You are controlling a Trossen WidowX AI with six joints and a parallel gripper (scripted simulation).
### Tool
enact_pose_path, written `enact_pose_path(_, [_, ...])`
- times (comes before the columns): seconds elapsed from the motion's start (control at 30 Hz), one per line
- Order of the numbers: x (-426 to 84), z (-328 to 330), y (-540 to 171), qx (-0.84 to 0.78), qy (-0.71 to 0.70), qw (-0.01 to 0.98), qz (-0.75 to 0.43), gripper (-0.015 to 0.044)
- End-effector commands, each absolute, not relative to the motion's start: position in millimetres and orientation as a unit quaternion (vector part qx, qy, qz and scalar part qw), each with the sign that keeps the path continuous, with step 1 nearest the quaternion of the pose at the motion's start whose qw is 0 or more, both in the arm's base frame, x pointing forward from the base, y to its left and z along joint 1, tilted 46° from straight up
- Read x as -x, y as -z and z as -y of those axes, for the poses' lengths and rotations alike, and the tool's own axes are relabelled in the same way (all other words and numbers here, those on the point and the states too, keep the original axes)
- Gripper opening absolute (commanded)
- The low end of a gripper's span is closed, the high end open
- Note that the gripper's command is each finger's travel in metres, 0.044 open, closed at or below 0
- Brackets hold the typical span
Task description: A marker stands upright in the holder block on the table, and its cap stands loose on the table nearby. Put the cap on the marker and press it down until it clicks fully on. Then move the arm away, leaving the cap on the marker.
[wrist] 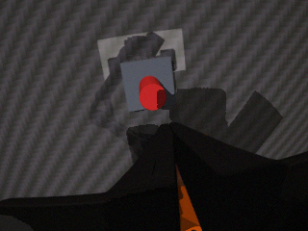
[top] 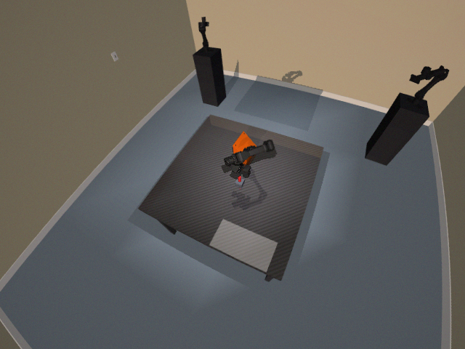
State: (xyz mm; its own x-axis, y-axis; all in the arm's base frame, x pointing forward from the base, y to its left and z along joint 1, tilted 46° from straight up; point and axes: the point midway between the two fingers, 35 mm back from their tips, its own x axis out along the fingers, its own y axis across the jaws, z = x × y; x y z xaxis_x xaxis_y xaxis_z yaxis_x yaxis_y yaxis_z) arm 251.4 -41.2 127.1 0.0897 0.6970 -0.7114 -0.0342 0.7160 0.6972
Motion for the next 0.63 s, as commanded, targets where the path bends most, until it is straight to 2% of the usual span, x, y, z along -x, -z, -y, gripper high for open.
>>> enact_pose_path(0.0, [-247.8,46.4,-132.6,-0.269,-0.271,0.680,-0.626,0.0000])
enact_pose_path(0.53, [-247.8,46.4,-132.6,-0.269,-0.271,0.680,-0.626,0.0420])
enact_pose_path(0.6, [-247.8,46.4,-132.6,-0.269,-0.271,0.680,-0.626,0.0440])
